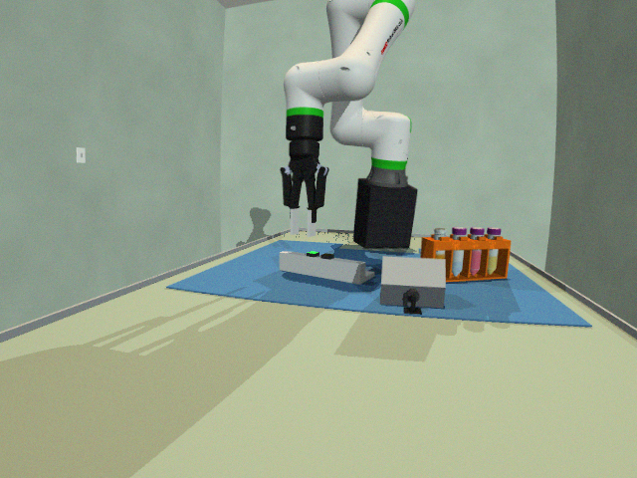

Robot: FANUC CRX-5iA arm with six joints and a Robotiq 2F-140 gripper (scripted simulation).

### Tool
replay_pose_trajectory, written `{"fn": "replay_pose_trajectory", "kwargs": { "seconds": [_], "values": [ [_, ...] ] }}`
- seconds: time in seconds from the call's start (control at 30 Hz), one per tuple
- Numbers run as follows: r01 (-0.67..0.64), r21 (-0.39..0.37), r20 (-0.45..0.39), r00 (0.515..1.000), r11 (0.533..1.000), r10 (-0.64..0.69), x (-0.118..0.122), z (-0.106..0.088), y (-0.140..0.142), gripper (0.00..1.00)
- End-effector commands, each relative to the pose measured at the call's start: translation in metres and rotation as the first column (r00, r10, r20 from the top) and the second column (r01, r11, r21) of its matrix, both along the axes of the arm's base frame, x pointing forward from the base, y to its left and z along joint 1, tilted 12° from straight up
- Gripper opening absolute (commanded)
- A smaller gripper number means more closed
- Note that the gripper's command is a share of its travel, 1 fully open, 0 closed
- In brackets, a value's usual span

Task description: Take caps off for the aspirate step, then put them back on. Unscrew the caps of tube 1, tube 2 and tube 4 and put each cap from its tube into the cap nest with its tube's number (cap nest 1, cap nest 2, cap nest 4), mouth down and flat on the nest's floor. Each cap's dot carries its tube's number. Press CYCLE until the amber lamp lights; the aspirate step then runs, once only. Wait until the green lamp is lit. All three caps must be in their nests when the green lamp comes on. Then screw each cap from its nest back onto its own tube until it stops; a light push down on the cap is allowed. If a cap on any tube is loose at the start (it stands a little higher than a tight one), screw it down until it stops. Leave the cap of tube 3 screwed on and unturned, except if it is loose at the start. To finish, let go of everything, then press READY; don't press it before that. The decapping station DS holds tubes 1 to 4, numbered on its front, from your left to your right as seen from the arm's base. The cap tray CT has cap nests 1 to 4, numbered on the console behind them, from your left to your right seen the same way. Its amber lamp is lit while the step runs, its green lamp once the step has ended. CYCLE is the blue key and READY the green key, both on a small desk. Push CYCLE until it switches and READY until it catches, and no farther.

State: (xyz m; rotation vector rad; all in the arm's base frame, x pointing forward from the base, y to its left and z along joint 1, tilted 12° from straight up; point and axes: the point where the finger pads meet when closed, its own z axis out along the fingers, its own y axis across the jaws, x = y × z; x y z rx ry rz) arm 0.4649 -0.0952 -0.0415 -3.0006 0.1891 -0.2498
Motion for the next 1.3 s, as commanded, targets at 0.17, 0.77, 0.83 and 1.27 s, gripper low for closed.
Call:
{"fn": "replay_pose_trajectory", "kwargs": {
  "seconds": [0.17,0.77,0.83,1.27],
  "values": [
    [0.0,0.0,0.001,1.0,1.0,0.0,0.008,-0.034,0.004,0.29],
    [0.0,0.0,0.001,1.0,1.0,0.0,0.012,-0.06,0.007,0.29],
    [0.0,0.0,0.001,1.0,1.0,0.0,0.012,-0.061,0.007,0.29],
    [0.0,0.0,0.001,1.0,1.0,0.0,0.013,-0.067,0.008,0.29]
  ]
}}
